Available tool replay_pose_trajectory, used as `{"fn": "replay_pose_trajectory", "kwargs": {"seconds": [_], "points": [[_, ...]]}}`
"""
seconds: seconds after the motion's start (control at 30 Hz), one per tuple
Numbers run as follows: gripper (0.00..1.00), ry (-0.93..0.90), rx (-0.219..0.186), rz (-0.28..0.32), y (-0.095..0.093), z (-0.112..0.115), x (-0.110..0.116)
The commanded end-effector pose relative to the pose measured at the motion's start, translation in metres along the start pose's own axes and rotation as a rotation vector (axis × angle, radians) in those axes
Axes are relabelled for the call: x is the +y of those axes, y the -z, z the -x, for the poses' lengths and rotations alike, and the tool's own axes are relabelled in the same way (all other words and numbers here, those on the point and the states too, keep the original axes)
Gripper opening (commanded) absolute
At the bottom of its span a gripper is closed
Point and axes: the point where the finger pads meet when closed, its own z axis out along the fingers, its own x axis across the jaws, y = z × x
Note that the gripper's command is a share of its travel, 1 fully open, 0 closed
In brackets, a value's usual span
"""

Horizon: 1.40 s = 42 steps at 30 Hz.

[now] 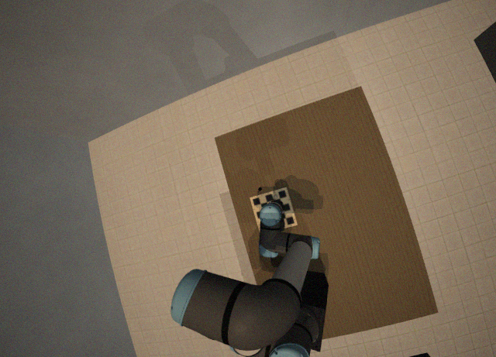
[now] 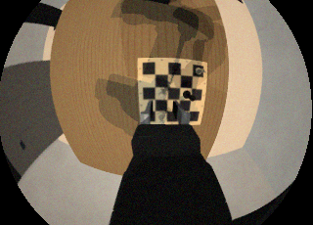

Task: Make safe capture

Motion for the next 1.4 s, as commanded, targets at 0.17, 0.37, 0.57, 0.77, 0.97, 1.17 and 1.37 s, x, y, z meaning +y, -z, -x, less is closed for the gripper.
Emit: {"fn": "replay_pose_trajectory", "kwargs": {"seconds": [0.17, 0.37, 0.57, 0.77, 0.97, 1.17, 1.37], "points": [[1.0, -0.002, 0.004, -0.008, 0.003, -0.001, -0.004], [1.0, -0.002, 0.004, -0.007, 0.003, 0.0, -0.003], [1.0, -0.002, 0.004, -0.007, 0.003, 0.0, -0.003], [1.0, -0.002, 0.004, -0.007, 0.005, 0.0, -0.003], [1.0, -0.002, 0.003, -0.006, 0.012, 0.0, -0.003], [1.0, -0.002, 0.003, -0.006, 0.032, 0.0, -0.003], [1.0, -0.002, 0.003, -0.006, 0.051, 0.0, -0.003]]}}
